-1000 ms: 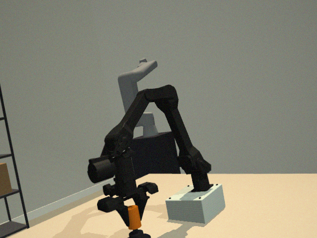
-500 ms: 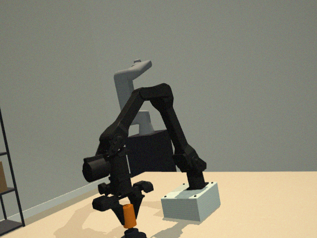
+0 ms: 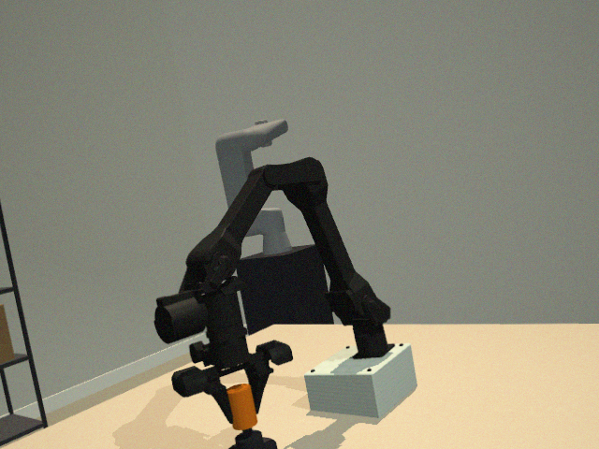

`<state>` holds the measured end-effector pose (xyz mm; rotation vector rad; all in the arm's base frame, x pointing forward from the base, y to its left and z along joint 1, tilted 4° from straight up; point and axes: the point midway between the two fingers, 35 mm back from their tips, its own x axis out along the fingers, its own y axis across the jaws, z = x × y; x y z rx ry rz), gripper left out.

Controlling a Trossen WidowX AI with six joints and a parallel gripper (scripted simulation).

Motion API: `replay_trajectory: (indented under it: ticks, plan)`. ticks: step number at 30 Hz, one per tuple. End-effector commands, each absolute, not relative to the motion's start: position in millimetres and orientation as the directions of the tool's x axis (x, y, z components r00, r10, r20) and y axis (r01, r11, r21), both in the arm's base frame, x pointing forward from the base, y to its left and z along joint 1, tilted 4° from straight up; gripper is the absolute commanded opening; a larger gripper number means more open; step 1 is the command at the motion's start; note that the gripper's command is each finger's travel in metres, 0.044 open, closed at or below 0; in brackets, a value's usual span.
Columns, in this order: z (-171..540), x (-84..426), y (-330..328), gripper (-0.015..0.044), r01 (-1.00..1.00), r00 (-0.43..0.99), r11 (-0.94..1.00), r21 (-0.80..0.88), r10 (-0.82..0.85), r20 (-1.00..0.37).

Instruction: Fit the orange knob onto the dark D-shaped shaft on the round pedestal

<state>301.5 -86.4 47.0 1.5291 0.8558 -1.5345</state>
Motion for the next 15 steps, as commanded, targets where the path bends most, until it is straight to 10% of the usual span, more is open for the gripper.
replay_trajectory:
  ticks: [1,15]
  plan:
    - [46.1,305.0,-87.3,0.0000,0.876,0.050,-0.476,0.079,-0.073,-0.996]
    - [48.3,304.2,-86.9,0.0000,0.876,0.050,-0.476,0.079,-0.073,-0.996]
